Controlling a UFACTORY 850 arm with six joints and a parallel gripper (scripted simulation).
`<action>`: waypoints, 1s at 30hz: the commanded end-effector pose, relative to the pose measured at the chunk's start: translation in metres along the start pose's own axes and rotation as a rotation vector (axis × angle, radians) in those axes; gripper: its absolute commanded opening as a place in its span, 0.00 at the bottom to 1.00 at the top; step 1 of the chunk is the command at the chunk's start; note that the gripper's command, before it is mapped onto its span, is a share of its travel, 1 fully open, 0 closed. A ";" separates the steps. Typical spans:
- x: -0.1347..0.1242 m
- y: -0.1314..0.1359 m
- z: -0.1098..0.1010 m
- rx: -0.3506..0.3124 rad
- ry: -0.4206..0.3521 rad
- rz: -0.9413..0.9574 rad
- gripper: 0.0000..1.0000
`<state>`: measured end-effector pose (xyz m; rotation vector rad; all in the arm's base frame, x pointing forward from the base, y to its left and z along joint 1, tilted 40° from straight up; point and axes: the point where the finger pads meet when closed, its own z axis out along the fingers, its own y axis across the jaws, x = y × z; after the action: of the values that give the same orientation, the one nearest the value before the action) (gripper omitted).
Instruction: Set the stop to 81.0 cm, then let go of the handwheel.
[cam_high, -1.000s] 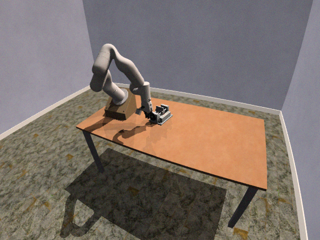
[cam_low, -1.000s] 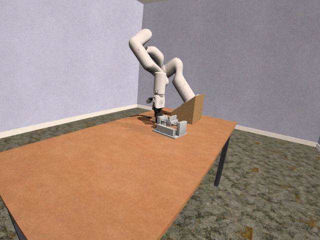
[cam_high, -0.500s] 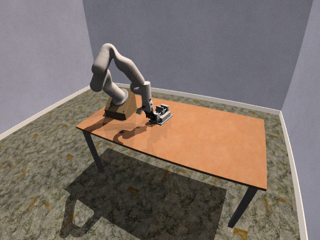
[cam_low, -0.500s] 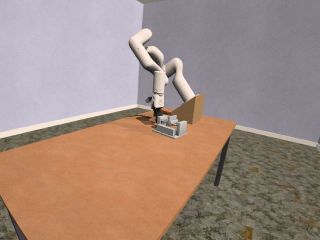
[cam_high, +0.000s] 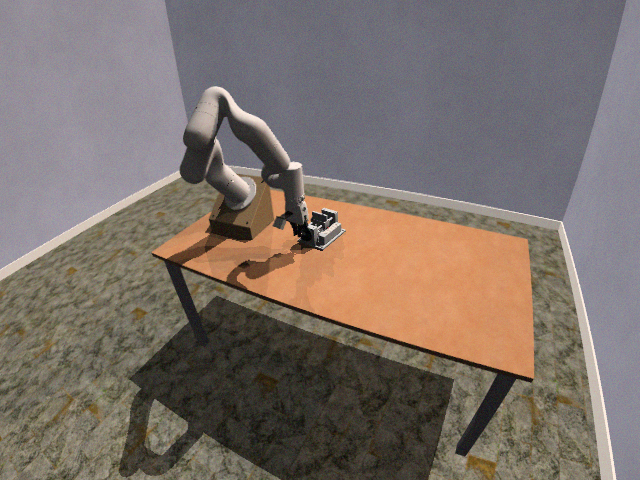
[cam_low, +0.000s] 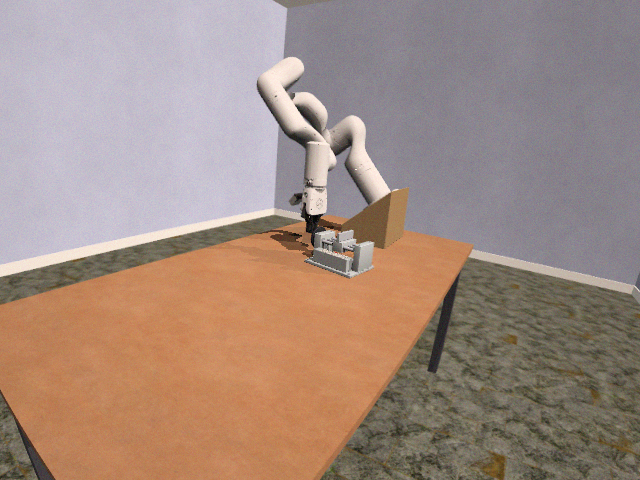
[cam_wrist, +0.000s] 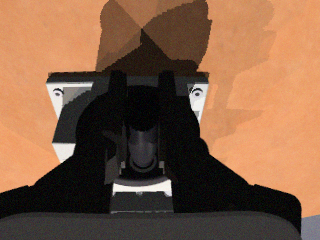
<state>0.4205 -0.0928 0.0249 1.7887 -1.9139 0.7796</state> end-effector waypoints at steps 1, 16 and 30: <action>0.000 -0.003 0.000 0.001 0.000 0.000 0.06; 0.000 -0.008 0.000 0.001 0.000 0.000 0.06; 0.000 -0.010 0.000 0.001 0.000 0.000 0.06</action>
<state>0.4298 -0.0933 0.0257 1.7886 -1.9139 0.7796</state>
